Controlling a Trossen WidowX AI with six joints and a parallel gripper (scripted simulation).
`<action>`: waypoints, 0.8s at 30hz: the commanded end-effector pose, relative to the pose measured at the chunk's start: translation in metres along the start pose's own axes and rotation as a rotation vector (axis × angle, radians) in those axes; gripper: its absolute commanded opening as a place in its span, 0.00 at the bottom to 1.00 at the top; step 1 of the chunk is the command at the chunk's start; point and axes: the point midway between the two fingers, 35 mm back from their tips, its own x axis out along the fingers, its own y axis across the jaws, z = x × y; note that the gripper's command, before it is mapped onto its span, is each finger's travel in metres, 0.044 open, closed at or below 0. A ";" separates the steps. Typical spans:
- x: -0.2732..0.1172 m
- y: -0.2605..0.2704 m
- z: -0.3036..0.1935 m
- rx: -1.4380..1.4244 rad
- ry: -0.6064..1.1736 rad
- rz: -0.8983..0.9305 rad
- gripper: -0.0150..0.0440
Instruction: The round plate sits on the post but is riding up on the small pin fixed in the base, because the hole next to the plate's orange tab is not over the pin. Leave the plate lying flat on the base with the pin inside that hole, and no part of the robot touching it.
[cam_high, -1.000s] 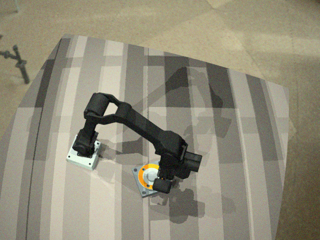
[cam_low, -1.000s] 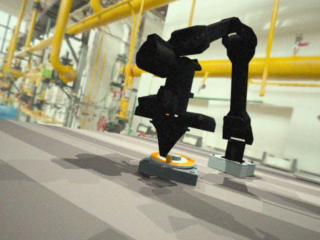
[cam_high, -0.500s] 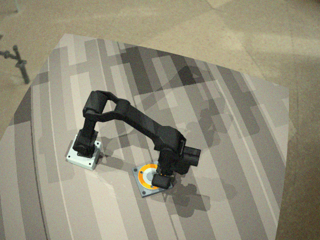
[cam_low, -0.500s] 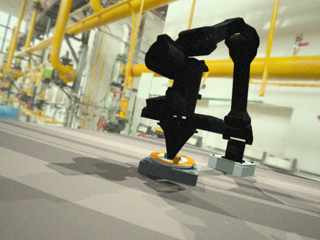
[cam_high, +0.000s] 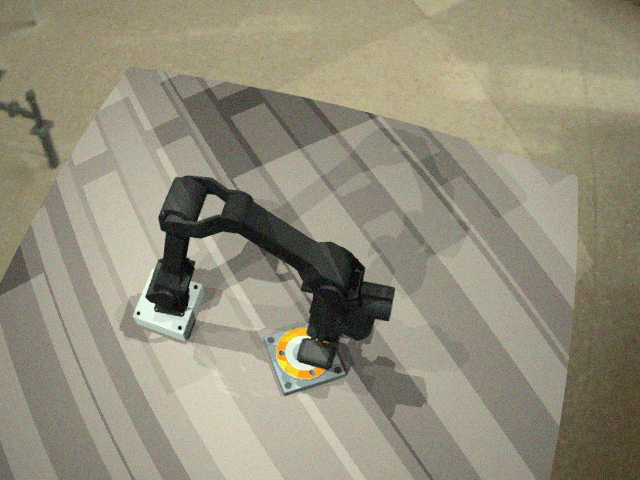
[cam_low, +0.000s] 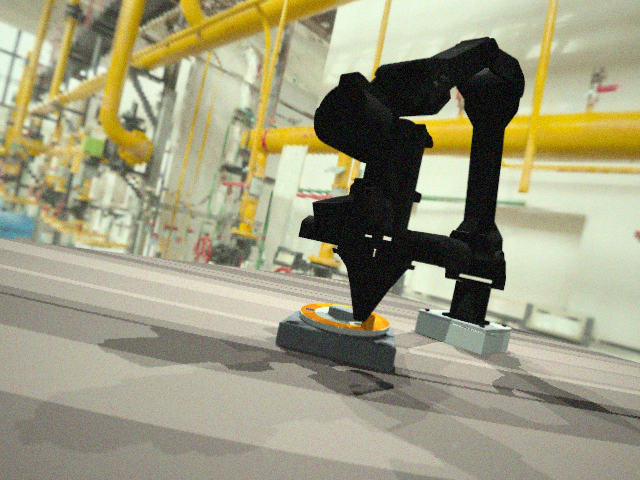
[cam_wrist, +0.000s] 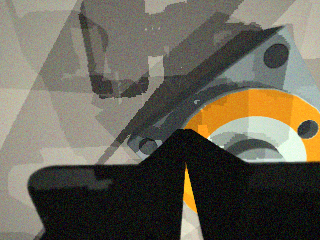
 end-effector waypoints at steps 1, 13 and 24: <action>0.000 0.003 -0.007 0.002 0.007 0.003 0.25; -0.002 0.008 -0.022 0.002 0.008 0.004 0.25; -0.003 0.007 -0.036 0.002 0.009 0.004 0.25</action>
